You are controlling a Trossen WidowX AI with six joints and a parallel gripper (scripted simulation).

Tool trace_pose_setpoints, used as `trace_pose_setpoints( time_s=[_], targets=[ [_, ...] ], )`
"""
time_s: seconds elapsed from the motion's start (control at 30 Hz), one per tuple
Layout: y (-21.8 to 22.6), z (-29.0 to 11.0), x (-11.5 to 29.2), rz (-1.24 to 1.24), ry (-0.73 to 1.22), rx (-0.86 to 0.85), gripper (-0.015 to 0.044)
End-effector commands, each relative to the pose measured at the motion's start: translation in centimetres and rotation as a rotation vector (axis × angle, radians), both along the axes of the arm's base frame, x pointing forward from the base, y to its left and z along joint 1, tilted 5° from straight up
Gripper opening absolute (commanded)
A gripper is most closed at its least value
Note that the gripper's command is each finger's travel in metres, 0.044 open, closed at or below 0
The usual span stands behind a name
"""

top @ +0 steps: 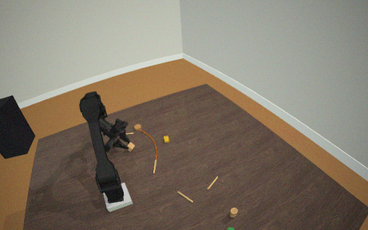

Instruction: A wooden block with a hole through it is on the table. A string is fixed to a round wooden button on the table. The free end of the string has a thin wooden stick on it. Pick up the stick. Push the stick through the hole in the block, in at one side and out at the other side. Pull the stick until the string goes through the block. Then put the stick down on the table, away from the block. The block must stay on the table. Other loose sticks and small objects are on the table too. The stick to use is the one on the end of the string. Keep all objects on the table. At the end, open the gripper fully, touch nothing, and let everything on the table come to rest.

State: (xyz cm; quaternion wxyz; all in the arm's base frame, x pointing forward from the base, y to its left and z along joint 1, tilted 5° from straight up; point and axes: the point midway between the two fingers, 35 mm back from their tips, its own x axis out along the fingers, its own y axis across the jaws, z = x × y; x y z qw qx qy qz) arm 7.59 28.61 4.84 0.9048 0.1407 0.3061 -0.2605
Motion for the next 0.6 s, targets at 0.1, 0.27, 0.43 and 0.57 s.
trace_pose_setpoints(
  time_s=[0.1, 0.27, 0.43, 0.57],
  targets=[
    [-0.01, 0.00, 0.01, 0.000, 0.000, 0.000, 0.0239],
    [-0.01, 0.00, 0.01, 0.000, 0.000, 0.000, 0.0239],
    [-0.01, 0.00, 0.01, 0.000, 0.000, 0.000, 0.0239],
    [-0.03, 0.02, 0.02, 0.007, 0.009, -0.008, 0.0265]
  ],
)
